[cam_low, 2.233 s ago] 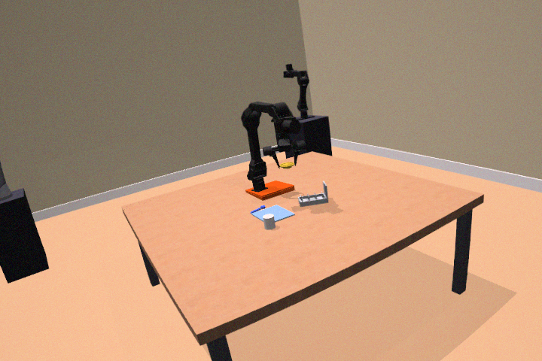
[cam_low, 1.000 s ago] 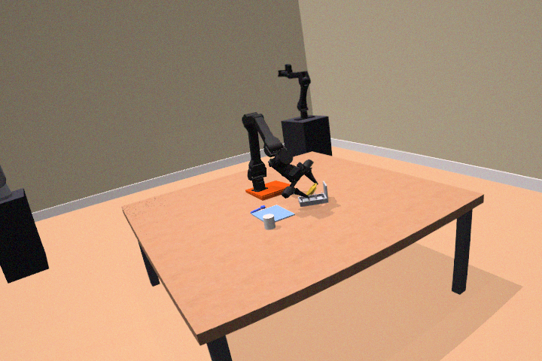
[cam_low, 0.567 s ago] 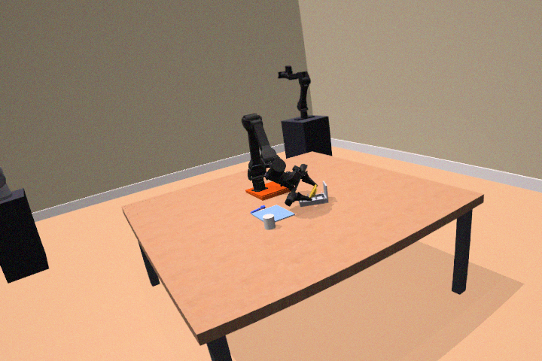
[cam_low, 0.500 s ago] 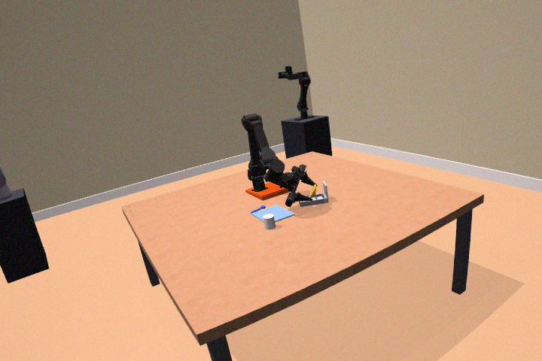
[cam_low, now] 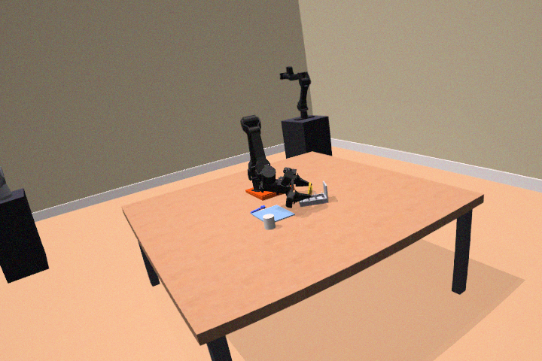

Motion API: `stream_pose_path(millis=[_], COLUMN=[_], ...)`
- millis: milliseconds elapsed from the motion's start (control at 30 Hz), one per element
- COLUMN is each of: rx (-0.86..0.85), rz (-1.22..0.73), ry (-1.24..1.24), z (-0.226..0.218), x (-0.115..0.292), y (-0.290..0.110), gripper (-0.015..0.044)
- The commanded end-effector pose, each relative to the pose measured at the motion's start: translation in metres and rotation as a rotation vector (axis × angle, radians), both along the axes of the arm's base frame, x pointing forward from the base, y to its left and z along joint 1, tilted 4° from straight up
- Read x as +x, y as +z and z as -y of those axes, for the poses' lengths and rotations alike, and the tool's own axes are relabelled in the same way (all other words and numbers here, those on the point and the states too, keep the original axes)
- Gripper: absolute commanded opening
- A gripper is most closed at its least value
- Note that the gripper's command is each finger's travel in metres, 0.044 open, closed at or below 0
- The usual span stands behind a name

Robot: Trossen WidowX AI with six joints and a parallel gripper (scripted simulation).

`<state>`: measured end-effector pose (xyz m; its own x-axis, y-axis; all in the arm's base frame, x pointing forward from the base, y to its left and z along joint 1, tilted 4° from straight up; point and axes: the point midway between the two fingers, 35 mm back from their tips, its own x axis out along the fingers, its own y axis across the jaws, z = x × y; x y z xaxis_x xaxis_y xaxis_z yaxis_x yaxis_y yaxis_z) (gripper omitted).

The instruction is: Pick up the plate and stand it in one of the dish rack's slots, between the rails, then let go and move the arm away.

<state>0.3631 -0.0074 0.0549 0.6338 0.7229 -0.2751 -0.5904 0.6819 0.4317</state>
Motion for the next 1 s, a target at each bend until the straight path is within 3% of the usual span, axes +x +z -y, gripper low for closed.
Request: stream_pose_path(millis=[0, 500, 967], rx=[-0.005, -0.062, -0.066], rz=[0.092, 0.462, 0.476], ry=[0.042, 0.196, 0.203], z=[-0.002, -0.012, -0.014], x=[-0.011, -0.066, -0.067], y=[0.001, 0.008, 0.003], gripper=[0.0, 0.0, 0.0])
